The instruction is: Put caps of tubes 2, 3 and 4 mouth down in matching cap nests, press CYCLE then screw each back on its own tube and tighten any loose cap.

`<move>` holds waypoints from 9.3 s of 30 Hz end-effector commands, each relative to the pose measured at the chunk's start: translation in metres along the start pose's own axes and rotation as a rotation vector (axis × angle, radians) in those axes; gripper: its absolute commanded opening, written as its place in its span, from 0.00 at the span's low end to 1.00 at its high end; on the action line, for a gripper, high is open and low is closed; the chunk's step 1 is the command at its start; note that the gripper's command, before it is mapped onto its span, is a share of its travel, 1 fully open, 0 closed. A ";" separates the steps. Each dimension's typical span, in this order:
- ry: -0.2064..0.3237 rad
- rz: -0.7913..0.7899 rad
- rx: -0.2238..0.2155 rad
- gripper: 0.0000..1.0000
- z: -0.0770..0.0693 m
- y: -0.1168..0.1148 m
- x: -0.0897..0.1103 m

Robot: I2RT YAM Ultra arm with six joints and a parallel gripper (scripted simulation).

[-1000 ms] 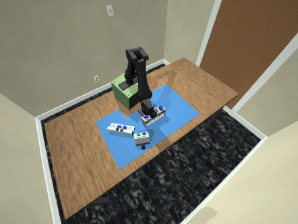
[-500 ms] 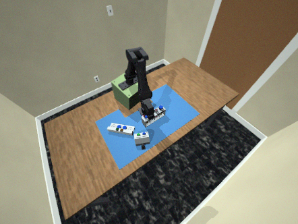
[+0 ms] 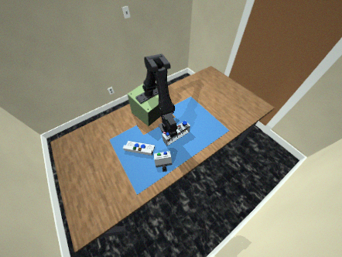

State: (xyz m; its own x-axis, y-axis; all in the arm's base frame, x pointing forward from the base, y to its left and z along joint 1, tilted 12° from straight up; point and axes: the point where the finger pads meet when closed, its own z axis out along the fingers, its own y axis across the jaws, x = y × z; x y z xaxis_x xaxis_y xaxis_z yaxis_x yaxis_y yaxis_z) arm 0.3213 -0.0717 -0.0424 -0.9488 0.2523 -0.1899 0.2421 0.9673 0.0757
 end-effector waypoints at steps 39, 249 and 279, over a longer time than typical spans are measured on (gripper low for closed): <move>-0.016 0.651 0.001 0.00 -0.038 -0.166 0.056; -0.016 0.651 0.004 0.47 -0.036 -0.285 0.098; -0.016 0.651 0.004 0.47 -0.036 -0.285 0.098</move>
State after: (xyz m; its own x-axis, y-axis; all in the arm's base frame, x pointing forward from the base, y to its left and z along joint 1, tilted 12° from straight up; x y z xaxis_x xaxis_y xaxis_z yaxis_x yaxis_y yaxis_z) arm 0.1524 -0.3185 -0.0518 -0.6091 0.7861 -0.1051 0.7657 0.6174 0.1806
